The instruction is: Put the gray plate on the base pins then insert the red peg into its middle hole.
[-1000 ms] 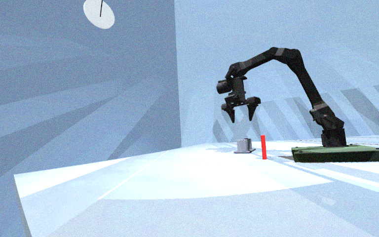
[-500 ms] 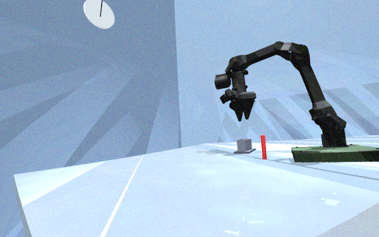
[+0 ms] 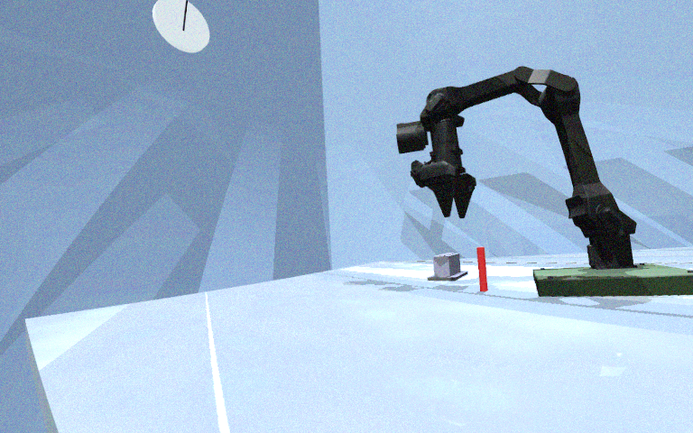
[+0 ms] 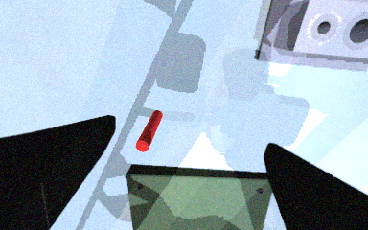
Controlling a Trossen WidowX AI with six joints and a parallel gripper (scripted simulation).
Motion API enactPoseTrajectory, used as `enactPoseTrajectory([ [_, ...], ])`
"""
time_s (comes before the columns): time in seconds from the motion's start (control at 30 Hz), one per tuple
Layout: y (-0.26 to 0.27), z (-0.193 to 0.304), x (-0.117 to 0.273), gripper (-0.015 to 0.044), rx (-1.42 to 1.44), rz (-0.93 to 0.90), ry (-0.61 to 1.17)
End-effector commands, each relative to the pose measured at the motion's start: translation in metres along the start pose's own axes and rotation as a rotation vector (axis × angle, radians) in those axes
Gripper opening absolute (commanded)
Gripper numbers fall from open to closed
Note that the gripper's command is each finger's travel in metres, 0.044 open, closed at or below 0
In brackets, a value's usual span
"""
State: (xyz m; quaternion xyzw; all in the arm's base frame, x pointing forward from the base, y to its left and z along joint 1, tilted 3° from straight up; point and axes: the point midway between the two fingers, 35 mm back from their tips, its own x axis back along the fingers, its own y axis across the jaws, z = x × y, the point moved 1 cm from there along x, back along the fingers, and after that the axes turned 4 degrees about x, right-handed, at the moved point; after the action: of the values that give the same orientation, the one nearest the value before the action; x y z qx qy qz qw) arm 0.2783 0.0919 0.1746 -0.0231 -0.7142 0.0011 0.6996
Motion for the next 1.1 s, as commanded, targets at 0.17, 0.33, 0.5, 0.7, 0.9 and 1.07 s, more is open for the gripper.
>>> enactPoseTrajectory([
  [0.17,0.047,0.055,0.0,0.044,-0.901,-0.013,-0.01],
  [0.33,0.049,0.056,-0.001,0.044,-0.944,-0.013,-0.01],
  [0.5,0.048,0.057,-0.001,0.044,-0.944,-0.013,-0.01],
  [0.7,0.048,0.057,-0.001,0.044,-0.944,-0.013,-0.01],
  [0.9,0.048,0.056,-0.032,0.044,-0.944,-0.013,-0.01],
  [1.07,0.048,0.056,-0.038,0.044,-0.944,-0.013,-0.01],
])
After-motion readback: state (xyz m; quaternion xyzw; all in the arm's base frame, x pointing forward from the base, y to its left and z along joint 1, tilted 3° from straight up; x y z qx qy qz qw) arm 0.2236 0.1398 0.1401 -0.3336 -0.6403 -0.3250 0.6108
